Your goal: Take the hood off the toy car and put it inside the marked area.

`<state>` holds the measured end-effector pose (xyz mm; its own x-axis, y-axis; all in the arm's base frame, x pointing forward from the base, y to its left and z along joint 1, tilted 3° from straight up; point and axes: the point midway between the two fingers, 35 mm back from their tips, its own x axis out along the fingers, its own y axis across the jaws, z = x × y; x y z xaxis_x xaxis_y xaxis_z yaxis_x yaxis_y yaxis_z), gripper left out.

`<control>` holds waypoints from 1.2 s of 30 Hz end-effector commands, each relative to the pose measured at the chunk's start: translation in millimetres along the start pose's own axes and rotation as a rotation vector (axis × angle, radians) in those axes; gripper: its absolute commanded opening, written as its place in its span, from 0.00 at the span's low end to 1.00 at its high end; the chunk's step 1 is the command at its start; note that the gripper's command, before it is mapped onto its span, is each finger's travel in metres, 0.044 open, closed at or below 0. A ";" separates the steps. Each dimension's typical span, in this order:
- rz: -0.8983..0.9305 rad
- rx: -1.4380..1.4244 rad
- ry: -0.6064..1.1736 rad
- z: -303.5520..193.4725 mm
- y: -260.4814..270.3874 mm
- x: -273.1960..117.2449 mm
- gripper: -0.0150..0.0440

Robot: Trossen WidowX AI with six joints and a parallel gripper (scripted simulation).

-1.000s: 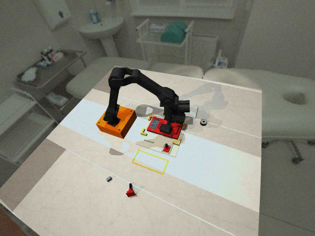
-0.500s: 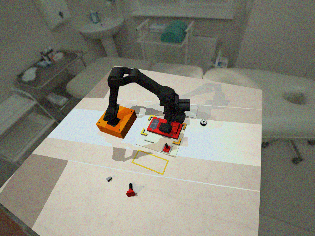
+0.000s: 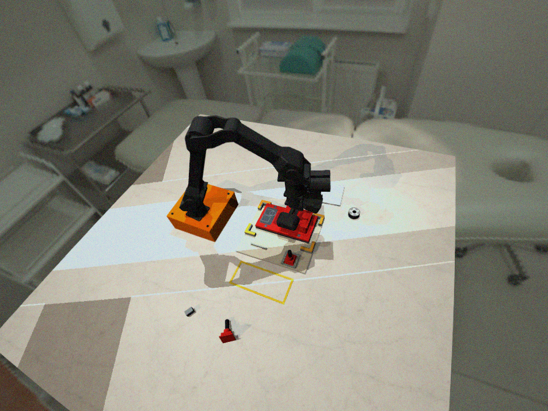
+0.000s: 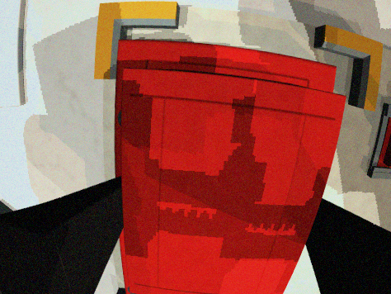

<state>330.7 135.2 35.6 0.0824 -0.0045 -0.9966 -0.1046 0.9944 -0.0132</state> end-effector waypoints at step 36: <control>0.002 0.010 0.003 5.2 -59.5 -47.7 0.25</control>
<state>339.2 87.0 85.7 0.0865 -0.0092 -0.9962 -0.0948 0.9953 -0.0175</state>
